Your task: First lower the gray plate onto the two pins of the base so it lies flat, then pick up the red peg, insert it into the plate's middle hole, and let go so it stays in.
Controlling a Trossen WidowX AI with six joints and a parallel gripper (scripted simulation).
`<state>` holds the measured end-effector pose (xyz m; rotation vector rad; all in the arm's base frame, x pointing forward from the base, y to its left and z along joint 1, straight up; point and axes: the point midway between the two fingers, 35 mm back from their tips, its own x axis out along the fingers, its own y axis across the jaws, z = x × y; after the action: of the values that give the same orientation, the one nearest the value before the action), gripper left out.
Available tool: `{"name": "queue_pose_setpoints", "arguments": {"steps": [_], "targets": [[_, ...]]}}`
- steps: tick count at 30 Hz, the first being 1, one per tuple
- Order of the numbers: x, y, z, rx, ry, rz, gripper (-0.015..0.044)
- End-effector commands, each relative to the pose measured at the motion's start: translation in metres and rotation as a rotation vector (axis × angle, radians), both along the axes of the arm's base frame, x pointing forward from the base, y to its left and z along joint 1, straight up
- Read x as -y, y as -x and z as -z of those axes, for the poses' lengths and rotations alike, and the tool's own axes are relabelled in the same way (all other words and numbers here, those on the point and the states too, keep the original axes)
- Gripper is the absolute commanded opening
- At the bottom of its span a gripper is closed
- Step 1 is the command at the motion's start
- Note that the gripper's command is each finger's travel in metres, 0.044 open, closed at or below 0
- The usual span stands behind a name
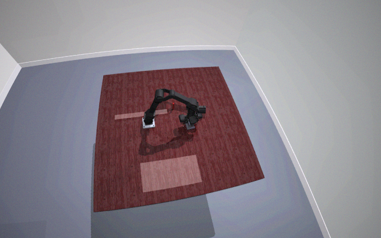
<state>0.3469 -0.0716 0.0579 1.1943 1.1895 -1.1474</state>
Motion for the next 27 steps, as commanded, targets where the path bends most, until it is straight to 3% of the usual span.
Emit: {"name": "queue_pose_setpoints", "arguments": {"steps": [1, 12, 21, 27], "targets": [[0.000, 0.000, -0.001, 0.001, 0.000, 0.000, 0.0157], [0.000, 0.000, -0.001, 0.001, 0.000, 0.000, 0.0440], [0.000, -0.001, -0.003, 0.001, 0.000, 0.000, 0.0440], [0.001, -0.004, -0.072, -0.005, 0.001, -0.002, 0.0440]]}}
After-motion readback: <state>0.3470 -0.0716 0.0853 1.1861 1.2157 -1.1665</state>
